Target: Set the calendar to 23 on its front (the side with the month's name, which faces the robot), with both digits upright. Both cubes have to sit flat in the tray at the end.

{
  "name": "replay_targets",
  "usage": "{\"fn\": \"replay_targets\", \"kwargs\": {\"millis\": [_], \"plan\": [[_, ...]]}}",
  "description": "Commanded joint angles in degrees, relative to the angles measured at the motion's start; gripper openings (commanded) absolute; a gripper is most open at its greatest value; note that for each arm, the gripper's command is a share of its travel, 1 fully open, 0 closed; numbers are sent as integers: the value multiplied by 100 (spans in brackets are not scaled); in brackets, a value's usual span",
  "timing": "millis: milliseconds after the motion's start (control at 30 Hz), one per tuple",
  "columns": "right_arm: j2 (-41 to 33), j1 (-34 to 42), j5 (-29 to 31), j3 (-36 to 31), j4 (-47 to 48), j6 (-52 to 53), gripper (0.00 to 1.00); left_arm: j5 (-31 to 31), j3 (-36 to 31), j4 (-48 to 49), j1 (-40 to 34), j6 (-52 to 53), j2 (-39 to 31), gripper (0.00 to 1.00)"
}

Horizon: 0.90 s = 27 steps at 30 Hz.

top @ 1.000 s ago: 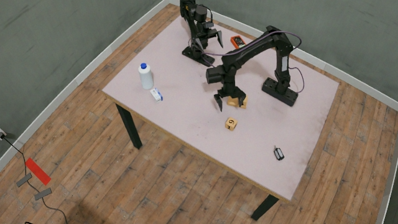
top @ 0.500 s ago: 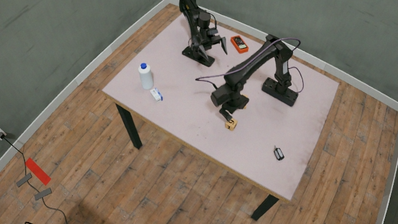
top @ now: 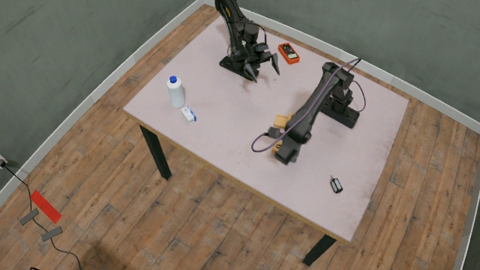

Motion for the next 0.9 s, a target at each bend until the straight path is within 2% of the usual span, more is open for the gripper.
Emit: {"fn": "replay_targets", "kwargs": {"millis": [0, 67, 167, 467, 867], "plan": [[241, 107, 89, -117, 458, 39, 100, 916, 306, -377, 378, -328, 230, 100], [241, 107, 89, -117, 458, 39, 100, 916, 306, -377, 378, -328, 230, 100], [454, 158, 119, -176, 713, 43, 100, 1559, 427, -560, 841, -573, 529, 100], [687, 211, 118, -234, 769, 40, 100, 2700, 417, -786, 1827, -1060, 1188, 100], [693, 211, 118, -234, 773, 40, 100, 2709, 322, -712, 1952, -1012, 1244, 100]]}}
